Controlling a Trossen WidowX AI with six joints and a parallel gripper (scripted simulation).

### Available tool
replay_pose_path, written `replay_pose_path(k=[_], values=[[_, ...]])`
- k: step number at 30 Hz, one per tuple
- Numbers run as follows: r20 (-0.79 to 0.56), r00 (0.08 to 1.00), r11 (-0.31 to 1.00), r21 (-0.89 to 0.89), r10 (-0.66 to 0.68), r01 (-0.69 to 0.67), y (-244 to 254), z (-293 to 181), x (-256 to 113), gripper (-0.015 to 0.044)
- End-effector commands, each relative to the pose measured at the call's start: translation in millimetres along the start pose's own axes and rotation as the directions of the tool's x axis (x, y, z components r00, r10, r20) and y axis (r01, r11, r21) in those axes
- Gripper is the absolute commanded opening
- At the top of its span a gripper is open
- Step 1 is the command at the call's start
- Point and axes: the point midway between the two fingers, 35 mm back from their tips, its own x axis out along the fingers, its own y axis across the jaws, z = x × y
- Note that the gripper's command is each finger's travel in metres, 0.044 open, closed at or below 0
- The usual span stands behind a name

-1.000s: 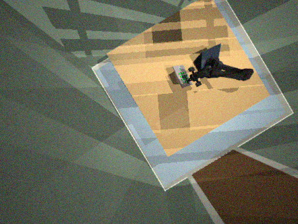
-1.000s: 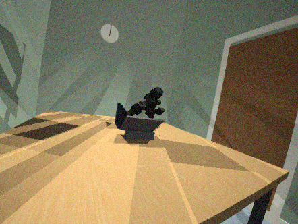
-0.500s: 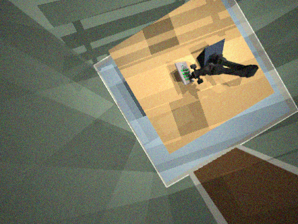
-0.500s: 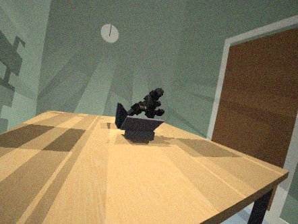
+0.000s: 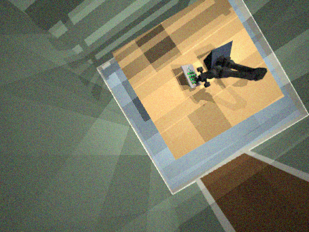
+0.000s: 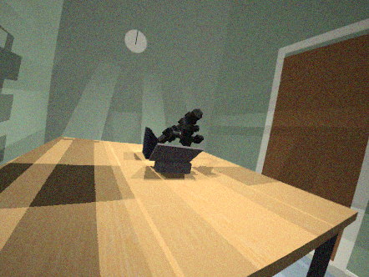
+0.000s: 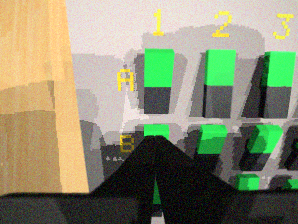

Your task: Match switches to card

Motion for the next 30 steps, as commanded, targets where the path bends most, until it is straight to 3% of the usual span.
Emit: replay_pose_path(k=[1,30], values=[[0.001,1.000,1.000,0.004,-0.005,0.005,-1.0,-0.1,0.8,0.0000],[0.001,1.000,1.000,0.004,-0.005,0.005,-1.0,0.0,4.6,0.0000]])
